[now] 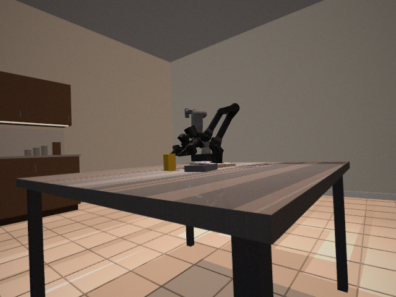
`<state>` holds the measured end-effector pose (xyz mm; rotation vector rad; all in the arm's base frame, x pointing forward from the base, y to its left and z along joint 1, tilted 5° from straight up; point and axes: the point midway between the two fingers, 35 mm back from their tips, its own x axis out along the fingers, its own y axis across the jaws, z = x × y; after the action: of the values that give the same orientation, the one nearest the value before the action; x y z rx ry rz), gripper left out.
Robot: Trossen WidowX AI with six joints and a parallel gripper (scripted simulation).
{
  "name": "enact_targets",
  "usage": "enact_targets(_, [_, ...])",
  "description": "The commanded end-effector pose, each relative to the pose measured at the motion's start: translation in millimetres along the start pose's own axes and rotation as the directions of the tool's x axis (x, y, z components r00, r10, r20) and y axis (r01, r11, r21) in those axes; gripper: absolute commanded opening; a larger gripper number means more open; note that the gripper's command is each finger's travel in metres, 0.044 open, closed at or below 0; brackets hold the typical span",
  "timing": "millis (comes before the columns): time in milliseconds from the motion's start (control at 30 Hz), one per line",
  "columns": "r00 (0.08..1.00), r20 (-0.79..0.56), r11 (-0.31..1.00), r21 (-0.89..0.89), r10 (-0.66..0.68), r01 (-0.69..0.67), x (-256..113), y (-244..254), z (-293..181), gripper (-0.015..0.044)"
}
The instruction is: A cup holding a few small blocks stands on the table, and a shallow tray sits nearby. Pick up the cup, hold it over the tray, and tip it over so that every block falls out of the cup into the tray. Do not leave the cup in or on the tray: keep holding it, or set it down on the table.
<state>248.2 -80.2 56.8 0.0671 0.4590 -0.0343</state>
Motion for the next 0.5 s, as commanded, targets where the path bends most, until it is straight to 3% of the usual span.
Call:
enact_targets(0, [1.0, -0.002, 1.0, -0.001, -0.003, 0.003, 1, 1, -7, 0.044])
enact_targets(467, [1.0, 0.0, 1.0, 0.0, -0.002, 0.002, 21, 2, -6, 0.044])
